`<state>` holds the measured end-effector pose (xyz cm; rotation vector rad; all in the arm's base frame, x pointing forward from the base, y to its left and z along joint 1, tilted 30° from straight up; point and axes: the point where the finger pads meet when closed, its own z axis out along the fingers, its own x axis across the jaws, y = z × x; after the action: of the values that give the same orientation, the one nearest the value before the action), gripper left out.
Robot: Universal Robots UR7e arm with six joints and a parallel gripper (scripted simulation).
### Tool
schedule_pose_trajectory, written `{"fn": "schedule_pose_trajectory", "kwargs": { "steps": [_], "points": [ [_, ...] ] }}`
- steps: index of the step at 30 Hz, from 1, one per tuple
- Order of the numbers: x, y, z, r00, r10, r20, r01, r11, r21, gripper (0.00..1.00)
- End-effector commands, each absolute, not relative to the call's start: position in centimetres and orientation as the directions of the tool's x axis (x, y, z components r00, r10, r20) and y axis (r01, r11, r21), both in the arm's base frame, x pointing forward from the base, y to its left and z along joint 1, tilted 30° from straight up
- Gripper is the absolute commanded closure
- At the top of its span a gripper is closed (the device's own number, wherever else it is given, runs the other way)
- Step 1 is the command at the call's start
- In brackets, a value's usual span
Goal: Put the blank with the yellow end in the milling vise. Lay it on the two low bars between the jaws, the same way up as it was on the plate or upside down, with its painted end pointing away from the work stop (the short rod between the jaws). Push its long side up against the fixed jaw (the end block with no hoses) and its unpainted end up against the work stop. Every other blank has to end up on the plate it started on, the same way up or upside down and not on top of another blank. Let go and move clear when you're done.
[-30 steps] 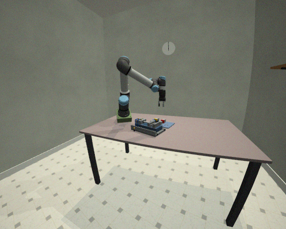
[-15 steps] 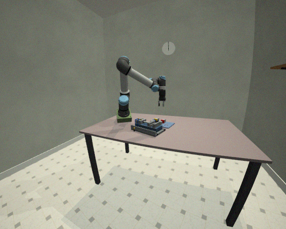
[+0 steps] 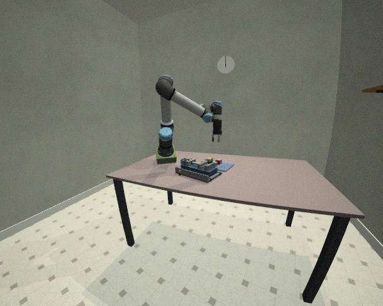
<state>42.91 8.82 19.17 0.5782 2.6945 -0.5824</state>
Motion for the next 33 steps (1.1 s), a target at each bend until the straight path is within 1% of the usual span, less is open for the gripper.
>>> {"fn": "schedule_pose_trajectory", "kwargs": {
  "steps": [1,4,33],
  "points": [
    [43.4,9.9,18.9,-0.865,0.316,-0.389,0.449,0.835,-0.319,0.0],
    [44.0,11.6,18.4,-0.865,0.316,-0.389,0.449,0.835,-0.319,0.0],
    [43.9,11.2,18.5,-0.865,0.316,-0.389,0.449,0.835,-0.319,0.0]
  ]
}}
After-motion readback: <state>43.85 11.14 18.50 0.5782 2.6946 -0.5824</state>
